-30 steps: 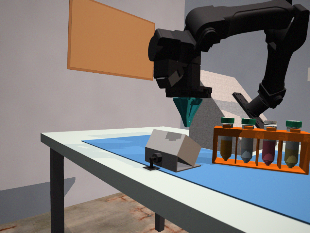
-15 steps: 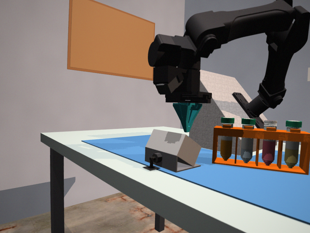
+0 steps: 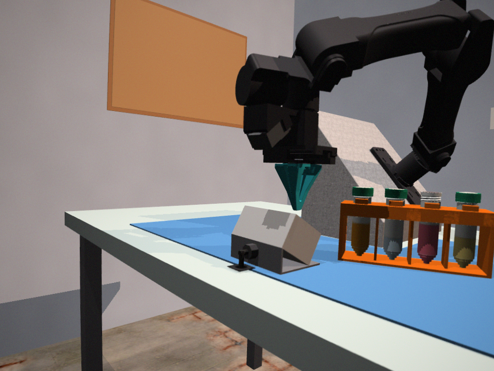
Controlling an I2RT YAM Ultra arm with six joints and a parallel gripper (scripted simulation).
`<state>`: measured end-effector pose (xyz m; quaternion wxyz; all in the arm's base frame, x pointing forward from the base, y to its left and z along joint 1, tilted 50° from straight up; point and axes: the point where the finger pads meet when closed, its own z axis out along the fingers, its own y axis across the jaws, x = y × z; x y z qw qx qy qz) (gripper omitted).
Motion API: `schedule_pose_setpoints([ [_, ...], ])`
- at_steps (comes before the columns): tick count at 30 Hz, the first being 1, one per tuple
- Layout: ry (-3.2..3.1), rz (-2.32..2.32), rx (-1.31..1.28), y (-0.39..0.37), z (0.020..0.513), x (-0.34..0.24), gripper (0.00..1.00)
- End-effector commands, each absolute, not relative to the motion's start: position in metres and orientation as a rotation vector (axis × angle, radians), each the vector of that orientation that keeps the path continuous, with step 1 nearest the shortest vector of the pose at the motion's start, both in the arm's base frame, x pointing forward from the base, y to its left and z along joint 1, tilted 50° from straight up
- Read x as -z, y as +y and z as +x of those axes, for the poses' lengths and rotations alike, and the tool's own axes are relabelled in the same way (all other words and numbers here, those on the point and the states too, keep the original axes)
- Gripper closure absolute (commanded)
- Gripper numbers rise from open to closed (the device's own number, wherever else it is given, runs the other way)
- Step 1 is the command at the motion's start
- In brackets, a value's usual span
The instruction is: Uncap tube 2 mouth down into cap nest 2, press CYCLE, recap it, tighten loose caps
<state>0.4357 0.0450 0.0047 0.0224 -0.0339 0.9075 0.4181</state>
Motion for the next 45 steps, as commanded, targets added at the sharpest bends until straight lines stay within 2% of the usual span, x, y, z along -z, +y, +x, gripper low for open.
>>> schedule_pose_setpoints([
  [1,2.794,-0.089,-1.284,0.0382,0.4395,-0.0078,1.0],
  [45,2.794,-0.089,-1.284,0.0481,0.44,-0.0036,1.0],
])
